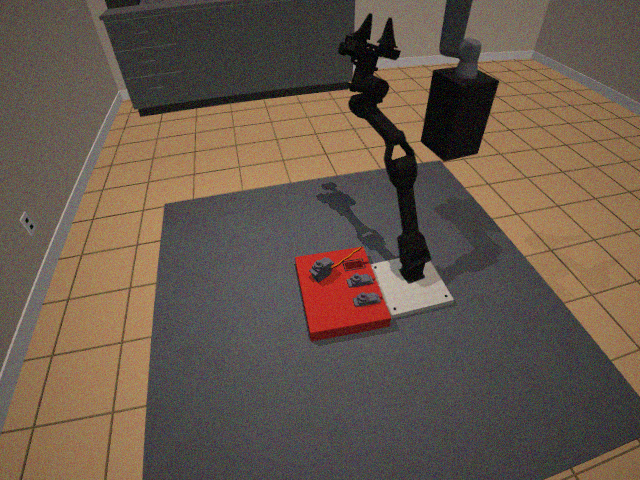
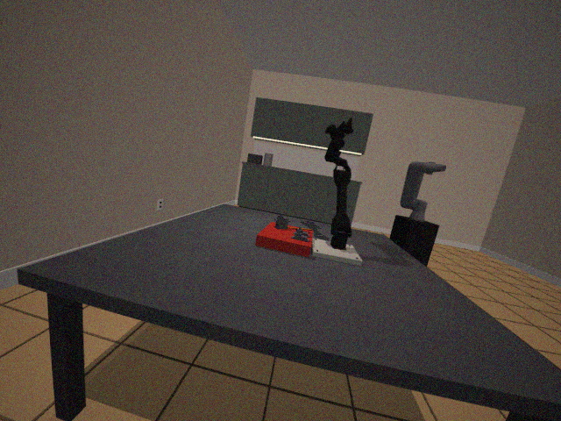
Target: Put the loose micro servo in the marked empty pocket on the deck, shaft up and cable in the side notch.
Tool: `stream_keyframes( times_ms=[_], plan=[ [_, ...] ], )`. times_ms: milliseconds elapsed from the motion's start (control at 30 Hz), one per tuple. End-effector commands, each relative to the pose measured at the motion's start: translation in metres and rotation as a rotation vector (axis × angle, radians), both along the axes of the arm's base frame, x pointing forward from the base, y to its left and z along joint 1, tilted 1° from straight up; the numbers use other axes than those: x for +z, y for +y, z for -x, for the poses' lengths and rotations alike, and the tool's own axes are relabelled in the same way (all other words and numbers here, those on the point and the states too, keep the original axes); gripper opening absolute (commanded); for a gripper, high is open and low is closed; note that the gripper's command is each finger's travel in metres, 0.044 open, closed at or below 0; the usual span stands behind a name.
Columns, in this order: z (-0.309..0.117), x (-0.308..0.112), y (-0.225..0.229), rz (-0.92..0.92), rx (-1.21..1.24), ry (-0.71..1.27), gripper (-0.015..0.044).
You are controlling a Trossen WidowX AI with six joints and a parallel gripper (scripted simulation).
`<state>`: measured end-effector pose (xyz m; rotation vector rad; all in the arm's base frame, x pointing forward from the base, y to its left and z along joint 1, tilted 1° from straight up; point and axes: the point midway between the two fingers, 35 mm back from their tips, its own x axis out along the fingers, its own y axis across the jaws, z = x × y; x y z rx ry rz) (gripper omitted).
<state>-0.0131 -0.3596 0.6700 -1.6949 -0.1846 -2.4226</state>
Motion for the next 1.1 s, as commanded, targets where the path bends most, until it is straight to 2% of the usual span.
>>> stream_keyframes(
  times_ms=[0,200,500,1067],
  plan=[
    [-0.001,0.0,-0.001,-0.004,0.003,0.001,0.0426],
    [-0.022,-0.004,-0.022,-0.111,0.07,0.024,0.044],
    [-0.079,-0.024,-0.066,-0.354,0.248,0.087,0.044],
    [-0.201,-0.099,-0.103,-0.797,0.579,0.222,0.044]
  ],
)
